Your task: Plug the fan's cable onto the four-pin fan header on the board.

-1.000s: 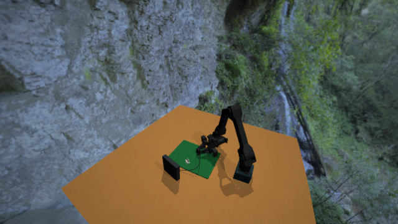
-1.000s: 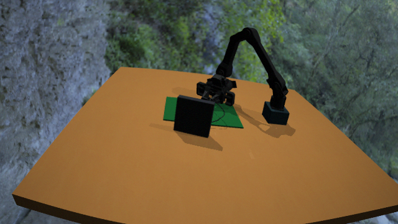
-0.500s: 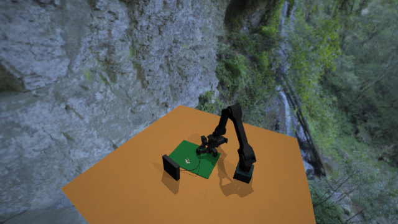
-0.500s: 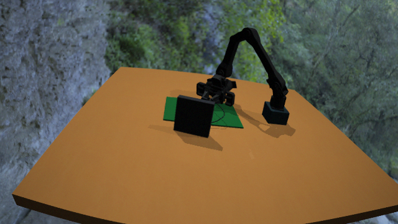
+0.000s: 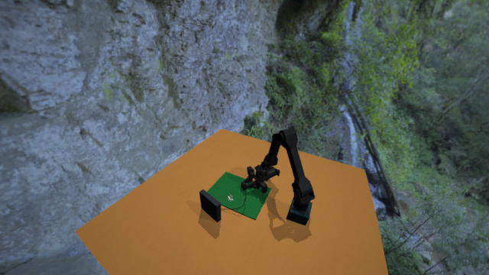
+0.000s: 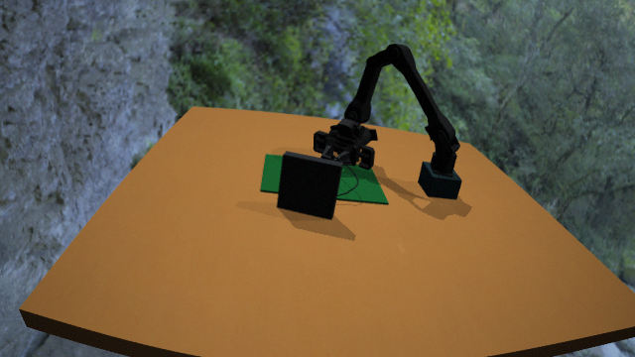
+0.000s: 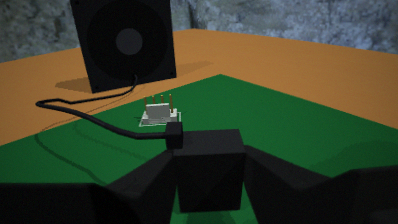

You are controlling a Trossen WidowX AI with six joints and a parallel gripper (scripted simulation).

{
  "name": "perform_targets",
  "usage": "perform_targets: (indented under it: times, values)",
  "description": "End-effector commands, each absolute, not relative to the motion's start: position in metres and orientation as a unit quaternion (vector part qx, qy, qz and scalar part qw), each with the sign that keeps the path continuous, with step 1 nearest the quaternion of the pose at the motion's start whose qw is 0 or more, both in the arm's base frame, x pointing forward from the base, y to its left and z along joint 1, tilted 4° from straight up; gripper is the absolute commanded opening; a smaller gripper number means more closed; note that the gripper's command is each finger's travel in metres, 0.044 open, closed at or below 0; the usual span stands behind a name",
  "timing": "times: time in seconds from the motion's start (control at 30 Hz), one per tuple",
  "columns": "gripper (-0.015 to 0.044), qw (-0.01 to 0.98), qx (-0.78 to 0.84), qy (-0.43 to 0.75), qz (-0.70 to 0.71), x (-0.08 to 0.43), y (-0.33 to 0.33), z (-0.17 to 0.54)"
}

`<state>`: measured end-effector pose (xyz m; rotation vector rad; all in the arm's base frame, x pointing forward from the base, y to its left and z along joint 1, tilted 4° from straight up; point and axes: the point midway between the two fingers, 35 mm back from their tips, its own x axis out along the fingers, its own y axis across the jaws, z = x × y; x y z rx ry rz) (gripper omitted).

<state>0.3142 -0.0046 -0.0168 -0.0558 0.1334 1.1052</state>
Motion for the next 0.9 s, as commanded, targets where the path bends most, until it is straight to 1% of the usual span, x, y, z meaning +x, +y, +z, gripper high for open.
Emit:
perform_targets:
  times: [0.0,0.5,0.77,0.87]
  values:
    - [0.0,0.849,-0.026,0.064,0.524,0.314,-0.0046,-0.0165]
    - [0.0,0.849,-0.026,0.064,0.524,0.314,-0.0046,-0.0165]
    - [0.0205,0.849,-0.026,0.063,0.524,0.3141,-0.0046,-0.0168]
    - [0.0205,0.849,-0.026,0.063,0.524,0.3141,-0.0046,-0.0168]
